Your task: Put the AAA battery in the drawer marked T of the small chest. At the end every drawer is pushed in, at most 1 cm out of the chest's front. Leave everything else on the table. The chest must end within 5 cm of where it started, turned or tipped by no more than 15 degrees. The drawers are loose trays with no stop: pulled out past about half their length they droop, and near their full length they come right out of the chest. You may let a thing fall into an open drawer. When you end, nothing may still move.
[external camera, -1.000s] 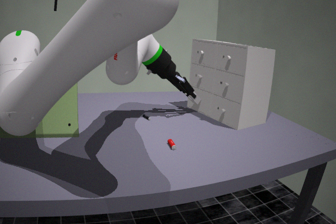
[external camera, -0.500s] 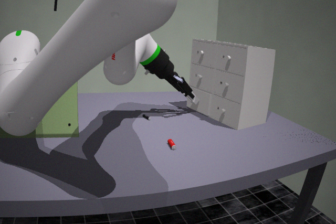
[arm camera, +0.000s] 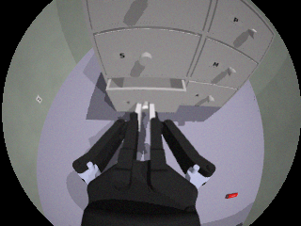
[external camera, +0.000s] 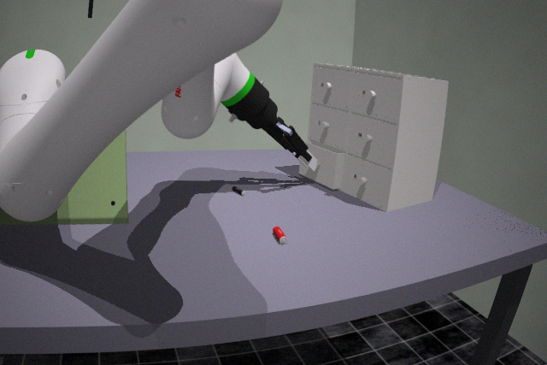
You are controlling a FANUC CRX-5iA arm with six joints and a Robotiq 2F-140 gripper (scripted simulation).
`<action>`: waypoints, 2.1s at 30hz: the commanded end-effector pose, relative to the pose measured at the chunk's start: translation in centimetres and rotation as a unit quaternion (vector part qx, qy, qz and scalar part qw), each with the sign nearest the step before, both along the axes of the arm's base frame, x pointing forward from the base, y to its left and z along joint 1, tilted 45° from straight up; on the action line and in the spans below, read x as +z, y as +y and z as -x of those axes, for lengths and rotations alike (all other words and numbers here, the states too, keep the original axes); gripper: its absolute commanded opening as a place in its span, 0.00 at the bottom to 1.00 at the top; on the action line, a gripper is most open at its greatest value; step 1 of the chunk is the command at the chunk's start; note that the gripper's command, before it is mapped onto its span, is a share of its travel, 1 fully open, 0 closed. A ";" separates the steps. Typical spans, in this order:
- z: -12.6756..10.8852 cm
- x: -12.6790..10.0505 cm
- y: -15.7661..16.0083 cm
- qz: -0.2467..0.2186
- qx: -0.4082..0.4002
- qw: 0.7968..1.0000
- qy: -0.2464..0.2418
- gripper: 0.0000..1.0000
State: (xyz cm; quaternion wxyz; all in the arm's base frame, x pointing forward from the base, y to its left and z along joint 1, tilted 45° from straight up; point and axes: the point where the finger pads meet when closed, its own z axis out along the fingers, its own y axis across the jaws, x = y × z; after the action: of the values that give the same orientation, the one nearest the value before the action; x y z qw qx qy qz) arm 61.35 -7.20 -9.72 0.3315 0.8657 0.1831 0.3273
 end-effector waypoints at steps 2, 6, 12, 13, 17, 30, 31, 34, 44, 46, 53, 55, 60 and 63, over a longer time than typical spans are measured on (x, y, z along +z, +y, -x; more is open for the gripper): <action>0.4 0.1 0.0 0.000 0.000 1.000 0.000 0.08; 0.9 0.1 0.0 0.000 0.000 1.000 0.000 0.08; 1.7 0.3 0.0 0.000 0.000 1.000 0.000 0.08; 1.9 0.3 0.0 0.000 0.000 1.000 0.000 0.08; 2.4 0.4 0.0 0.000 0.000 1.000 0.000 0.08; 3.6 0.5 0.0 0.000 0.000 1.000 0.000 0.08; 3.7 0.6 0.0 0.000 0.000 1.000 0.000 0.08; 3.9 0.6 0.0 0.000 0.000 1.000 0.000 0.08; 4.3 0.6 0.0 0.000 0.000 1.000 0.000 0.08; 4.3 0.6 0.0 0.000 0.000 1.000 0.000 0.08; 4.4 0.7 0.0 0.000 0.000 1.000 0.000 0.08; 4.4 0.7 0.0 0.000 0.000 1.000 0.000 0.08; 4.4 0.7 0.0 0.000 0.000 1.000 0.000 0.08; 4.4 0.7 0.0 0.000 0.000 1.000 0.000 0.08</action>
State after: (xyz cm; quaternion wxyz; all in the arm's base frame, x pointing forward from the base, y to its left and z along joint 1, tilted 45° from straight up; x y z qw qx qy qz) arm 56.99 -7.18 -9.07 0.3315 0.8657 0.1831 0.3273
